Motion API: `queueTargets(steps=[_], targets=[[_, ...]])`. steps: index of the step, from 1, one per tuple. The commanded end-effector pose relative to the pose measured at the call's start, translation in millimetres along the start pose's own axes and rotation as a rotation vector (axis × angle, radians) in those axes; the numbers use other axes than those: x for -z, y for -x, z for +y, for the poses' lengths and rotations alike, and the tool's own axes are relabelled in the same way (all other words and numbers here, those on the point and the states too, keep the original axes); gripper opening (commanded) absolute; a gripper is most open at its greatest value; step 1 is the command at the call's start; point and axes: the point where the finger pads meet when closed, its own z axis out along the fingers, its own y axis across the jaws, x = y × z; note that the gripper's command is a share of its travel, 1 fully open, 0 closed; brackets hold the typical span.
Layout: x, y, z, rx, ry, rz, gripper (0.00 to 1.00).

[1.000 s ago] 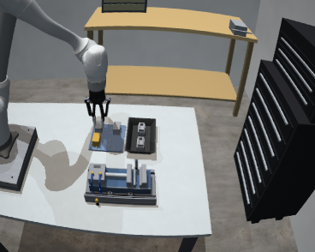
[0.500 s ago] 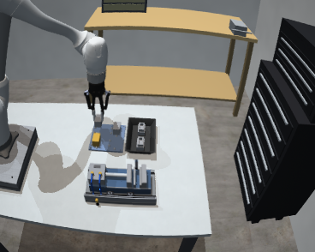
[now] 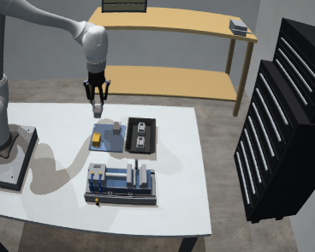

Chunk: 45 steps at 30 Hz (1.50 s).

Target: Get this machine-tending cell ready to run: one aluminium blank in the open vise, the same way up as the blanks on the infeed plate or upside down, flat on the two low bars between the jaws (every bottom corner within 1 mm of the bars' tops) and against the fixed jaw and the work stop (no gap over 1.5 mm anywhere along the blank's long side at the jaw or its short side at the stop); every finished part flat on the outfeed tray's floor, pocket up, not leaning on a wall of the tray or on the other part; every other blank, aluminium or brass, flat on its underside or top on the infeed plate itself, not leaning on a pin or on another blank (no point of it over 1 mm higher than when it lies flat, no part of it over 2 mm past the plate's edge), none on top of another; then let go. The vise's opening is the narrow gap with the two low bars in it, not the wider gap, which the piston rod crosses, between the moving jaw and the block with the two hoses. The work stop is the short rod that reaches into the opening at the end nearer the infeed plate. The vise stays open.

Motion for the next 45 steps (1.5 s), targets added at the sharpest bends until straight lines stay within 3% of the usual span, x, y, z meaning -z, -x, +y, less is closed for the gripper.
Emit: queueTargets(steps=[1, 14, 21, 45], targets=[[9, 0, 0, 0.000, 0.000, 0.000, 0.00], [15, 1, 1, -0.008, 0.000, 0.000, 0.00], [15, 10, 12, -0.131, 0.000, 0.000, 0.00], [17, 101, 98, -1.124, -0.002, 0.000, 0.00]])
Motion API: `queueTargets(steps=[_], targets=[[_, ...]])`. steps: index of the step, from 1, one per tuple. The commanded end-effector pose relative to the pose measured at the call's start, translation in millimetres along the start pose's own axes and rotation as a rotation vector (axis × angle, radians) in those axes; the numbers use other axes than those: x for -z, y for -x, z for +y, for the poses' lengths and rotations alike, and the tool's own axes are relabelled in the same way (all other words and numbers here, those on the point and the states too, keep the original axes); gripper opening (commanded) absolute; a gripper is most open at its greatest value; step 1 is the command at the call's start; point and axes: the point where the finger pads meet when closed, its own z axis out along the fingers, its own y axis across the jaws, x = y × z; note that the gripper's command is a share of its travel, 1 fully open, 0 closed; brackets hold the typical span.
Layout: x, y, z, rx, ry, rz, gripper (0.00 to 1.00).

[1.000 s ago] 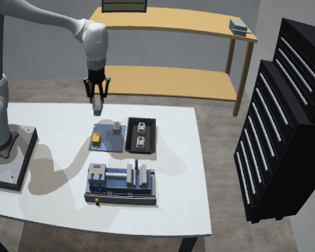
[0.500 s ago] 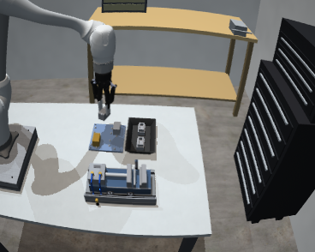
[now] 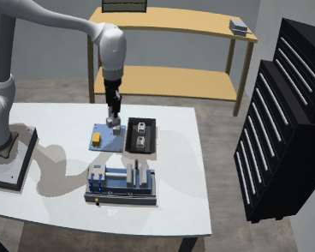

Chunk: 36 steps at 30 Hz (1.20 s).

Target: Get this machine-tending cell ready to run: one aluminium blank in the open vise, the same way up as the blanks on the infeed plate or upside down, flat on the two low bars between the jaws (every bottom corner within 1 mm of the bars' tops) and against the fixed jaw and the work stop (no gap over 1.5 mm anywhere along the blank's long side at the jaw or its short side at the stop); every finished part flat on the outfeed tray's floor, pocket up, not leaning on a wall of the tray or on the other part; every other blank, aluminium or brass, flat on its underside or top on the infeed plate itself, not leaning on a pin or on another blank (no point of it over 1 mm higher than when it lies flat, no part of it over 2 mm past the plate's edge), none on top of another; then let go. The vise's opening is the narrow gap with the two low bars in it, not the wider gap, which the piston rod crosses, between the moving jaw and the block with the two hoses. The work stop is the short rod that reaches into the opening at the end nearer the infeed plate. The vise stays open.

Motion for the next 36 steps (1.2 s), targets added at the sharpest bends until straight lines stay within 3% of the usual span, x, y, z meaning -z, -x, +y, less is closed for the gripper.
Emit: queueTargets(steps=[1, 8, 10, 11, 25, 27, 28, 36], targets=[[0, -2, 22, -0.167, 0.000, 0.000, 0.00], [0, -3, 59, -0.453, 0.000, 0.000, 0.00], [0, -3, 59, -0.453, 0.000, 0.000, 0.00], [0, -3, 75, -0.568, 0.000, 0.000, 0.00], [0, 4, 150, -1.121, 0.000, 0.000, 0.00], [0, 4, 150, -1.121, 0.000, 0.000, 0.00], [0, 7, 165, -1.237, 0.000, 0.000, 0.00], [-1, 16, 208, -1.545, 0.000, 0.001, 0.00]])
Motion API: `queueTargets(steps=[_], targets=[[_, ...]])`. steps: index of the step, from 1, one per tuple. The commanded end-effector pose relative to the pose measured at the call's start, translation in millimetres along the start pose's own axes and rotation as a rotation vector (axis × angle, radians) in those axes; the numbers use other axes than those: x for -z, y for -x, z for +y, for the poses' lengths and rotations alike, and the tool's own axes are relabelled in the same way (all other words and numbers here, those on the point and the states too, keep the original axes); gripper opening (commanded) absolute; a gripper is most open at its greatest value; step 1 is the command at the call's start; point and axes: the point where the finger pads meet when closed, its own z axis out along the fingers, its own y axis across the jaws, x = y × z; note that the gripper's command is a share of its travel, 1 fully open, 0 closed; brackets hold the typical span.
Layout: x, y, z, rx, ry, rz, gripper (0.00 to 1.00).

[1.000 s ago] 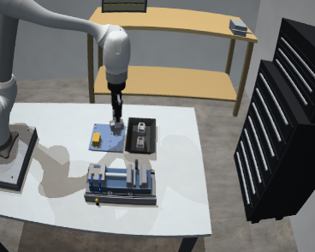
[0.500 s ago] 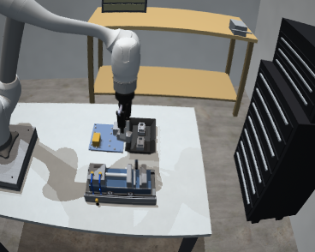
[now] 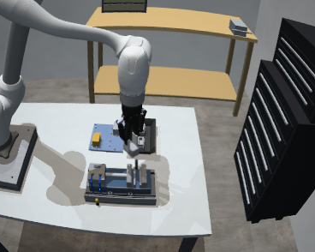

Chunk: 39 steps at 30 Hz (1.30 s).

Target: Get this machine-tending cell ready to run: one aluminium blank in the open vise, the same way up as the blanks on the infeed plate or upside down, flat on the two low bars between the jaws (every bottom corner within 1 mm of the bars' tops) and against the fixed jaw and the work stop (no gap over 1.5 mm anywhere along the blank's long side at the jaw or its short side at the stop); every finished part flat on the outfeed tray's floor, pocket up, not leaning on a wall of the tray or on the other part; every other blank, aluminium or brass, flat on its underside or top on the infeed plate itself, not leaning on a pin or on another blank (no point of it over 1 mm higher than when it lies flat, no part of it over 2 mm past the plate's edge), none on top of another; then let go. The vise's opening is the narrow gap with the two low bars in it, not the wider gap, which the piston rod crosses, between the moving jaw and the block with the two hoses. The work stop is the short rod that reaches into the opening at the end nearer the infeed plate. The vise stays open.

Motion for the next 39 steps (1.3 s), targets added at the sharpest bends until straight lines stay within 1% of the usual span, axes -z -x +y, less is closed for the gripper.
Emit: queueTargets(steps=[1, 6, 8, 11, 15, 39], targets=[[0, -22, 9, -0.167, 0.000, 0.000, 0.00], [-1, -48, 21, -0.371, 0.000, 0.001, 0.00], [-1, -48, 21, -0.371, 0.000, 0.001, 0.00], [-1, -71, 33, -0.544, -0.001, 0.001, 0.00], [-1, -85, 40, -0.656, -0.001, 0.001, 0.00], [-2, -88, 42, -0.679, -0.001, 0.001, 0.00]])
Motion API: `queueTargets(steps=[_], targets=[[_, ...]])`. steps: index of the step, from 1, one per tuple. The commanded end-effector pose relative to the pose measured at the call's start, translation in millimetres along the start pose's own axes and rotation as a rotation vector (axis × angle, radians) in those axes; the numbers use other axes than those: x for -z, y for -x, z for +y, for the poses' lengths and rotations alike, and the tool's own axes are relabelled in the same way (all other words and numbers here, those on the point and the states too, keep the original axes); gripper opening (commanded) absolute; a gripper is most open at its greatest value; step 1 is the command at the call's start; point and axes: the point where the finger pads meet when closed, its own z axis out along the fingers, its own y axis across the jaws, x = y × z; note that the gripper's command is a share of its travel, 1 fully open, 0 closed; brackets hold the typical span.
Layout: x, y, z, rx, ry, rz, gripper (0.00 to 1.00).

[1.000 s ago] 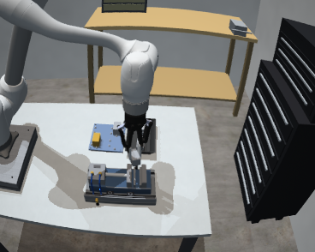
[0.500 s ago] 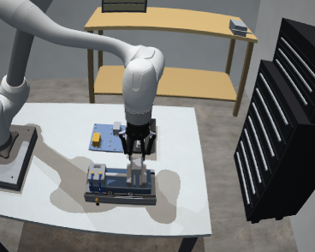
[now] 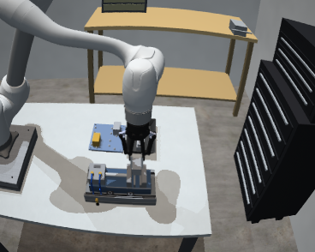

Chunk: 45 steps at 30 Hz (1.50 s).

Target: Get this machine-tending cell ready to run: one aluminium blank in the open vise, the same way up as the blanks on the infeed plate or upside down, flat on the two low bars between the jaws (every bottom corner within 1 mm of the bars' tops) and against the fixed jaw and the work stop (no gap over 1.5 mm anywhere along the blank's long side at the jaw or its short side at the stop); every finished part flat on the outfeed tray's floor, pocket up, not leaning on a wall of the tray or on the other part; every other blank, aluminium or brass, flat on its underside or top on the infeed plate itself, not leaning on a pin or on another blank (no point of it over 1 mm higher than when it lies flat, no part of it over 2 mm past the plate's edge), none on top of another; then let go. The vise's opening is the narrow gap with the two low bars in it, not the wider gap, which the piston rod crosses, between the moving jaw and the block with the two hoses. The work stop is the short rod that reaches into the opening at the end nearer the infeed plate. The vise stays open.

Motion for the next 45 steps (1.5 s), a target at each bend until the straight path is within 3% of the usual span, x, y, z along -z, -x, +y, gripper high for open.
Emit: queueTargets(steps=[1, 45], targets=[[0.2, 0.0, 0.0, 0.000, 0.000, 0.000, 0.00], [-8.9, 0.2, -0.2, 0.000, 0.000, 0.000, 0.00]])
